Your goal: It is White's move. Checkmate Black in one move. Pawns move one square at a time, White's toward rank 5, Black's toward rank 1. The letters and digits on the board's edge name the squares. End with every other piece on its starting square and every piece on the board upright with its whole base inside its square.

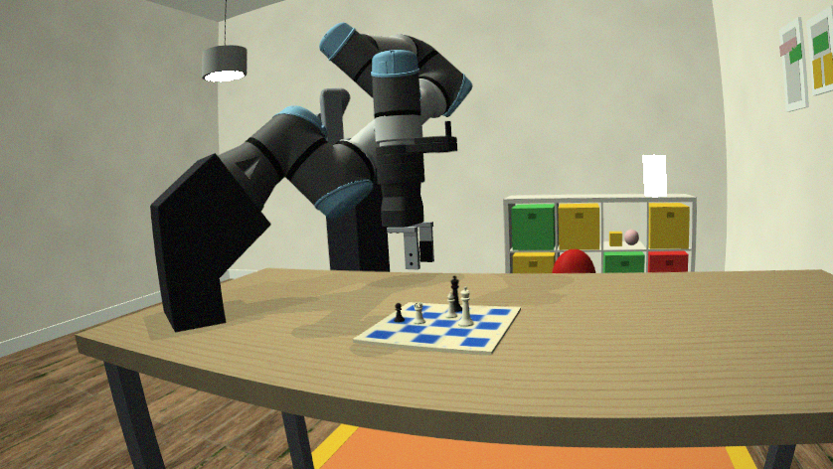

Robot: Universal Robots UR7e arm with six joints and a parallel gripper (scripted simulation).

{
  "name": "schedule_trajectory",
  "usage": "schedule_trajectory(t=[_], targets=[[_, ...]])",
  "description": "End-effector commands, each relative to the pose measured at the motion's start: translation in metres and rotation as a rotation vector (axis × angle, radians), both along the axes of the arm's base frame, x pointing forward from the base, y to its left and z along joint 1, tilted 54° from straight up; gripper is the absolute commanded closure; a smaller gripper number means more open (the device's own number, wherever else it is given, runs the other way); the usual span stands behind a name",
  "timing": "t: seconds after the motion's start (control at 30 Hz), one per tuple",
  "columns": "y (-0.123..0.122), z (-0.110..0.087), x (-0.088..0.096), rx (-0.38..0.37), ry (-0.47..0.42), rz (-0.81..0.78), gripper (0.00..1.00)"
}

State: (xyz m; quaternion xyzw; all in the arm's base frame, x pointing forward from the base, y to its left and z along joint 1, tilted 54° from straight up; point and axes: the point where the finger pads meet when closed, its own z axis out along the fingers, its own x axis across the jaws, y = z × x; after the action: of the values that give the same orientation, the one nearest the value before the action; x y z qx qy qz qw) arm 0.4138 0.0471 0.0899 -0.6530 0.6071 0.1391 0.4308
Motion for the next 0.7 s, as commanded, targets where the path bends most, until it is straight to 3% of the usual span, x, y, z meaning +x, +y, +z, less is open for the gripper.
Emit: schedule_trajectory(t=[0.0,0.17,0.67], targets=[[0.0042,-0.0002,-0.0023,-0.061,-0.13,0.104,0.0],[0.0073,-0.0006,-0.0044,-0.102,-0.218,0.175,0.0],[0.0121,-0.0017,-0.0083,-0.167,-0.357,0.287,0.0]])
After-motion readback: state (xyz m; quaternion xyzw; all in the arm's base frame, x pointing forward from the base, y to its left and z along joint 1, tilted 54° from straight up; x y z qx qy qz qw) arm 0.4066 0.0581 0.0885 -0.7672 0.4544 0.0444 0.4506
